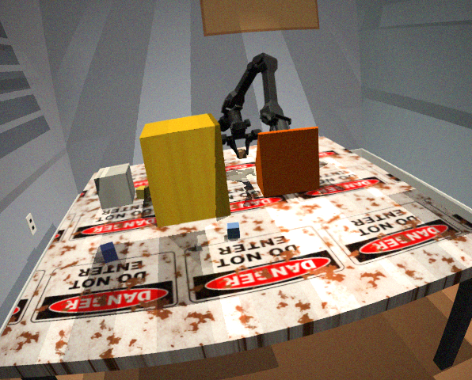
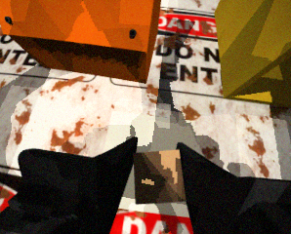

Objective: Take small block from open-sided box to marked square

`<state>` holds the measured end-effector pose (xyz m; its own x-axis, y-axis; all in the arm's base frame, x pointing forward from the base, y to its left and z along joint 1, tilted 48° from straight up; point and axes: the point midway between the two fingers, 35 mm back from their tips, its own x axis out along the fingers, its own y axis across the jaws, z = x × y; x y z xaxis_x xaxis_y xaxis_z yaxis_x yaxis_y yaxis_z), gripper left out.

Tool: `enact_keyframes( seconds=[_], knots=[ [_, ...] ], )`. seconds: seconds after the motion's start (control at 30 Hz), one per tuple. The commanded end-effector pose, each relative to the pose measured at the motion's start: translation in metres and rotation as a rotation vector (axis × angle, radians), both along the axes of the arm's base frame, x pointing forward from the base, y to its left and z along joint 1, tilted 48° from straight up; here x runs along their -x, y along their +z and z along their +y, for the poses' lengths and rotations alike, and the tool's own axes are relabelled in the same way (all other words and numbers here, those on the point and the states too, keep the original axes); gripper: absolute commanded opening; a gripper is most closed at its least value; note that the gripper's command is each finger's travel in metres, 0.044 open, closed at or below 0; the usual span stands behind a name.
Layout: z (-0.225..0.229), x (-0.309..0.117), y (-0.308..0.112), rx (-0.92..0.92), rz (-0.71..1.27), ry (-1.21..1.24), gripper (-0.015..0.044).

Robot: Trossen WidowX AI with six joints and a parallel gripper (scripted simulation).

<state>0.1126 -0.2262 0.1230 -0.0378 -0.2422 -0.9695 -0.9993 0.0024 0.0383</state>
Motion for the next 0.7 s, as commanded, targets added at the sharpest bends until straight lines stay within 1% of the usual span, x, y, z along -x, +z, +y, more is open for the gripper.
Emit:
enact_keyframes(
  seconds=[0.0,0.67],
  knots=[
    [-0.005,-0.001,-0.005,-0.005,-0.003,0.004,0.0158],
    [-0.029,0.001,-0.028,-0.004,-0.002,0.004,0.0158]
  ],
)
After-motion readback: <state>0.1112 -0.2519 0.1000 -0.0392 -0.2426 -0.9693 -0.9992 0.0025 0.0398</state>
